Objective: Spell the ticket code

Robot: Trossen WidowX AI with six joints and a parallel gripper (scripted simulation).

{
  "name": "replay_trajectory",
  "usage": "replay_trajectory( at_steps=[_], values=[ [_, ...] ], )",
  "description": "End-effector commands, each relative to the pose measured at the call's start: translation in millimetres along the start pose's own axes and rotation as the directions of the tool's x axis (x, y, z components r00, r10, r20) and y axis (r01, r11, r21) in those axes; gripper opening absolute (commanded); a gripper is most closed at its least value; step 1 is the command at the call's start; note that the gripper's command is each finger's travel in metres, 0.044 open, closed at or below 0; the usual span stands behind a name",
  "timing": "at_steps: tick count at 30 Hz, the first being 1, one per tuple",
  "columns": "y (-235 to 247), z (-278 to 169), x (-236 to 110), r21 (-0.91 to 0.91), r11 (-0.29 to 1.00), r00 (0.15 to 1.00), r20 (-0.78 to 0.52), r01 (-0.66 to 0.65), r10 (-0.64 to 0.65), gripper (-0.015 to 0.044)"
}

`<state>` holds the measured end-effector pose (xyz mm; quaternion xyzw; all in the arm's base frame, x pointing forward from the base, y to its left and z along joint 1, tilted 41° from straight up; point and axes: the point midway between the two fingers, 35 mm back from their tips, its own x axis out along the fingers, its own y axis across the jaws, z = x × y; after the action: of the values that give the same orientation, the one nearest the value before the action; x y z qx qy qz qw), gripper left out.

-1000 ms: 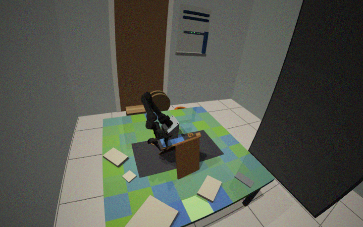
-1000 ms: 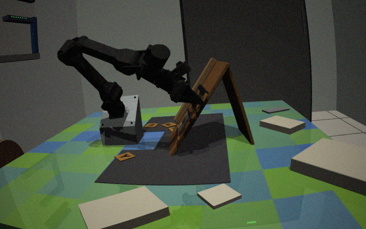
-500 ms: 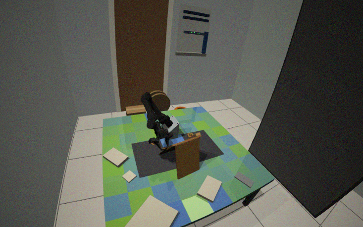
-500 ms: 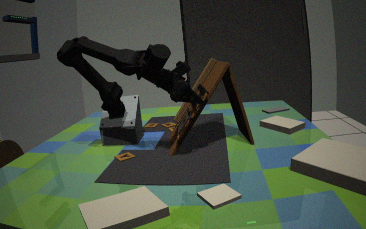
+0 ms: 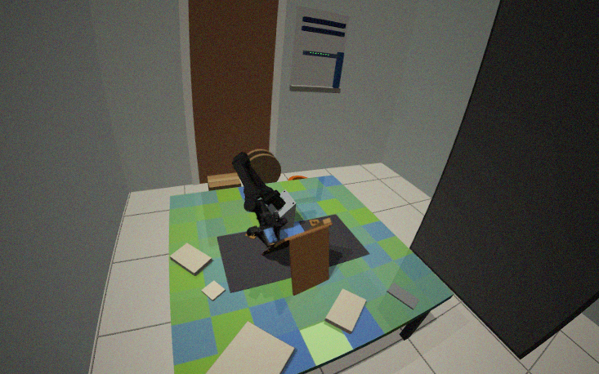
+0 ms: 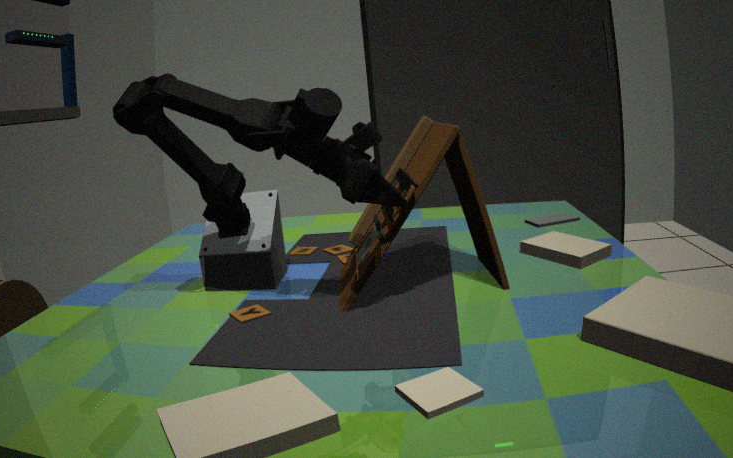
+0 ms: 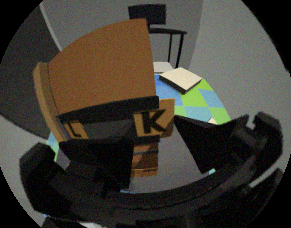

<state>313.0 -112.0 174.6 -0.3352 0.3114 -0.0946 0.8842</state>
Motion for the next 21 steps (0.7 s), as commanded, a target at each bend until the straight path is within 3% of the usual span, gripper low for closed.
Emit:
replay_trajectory(
  at_steps=[1, 21],
  values=[
    [3.4, -1.7, 0.3, 0.003, 1.000, 1.000, -0.005, 0.001, -0.001, 0.0000],
    [12.2, -1.5, 0.3, 0.003, 1.000, 1.000, -0.005, 0.001, -0.001, 0.0000]
  ],
)
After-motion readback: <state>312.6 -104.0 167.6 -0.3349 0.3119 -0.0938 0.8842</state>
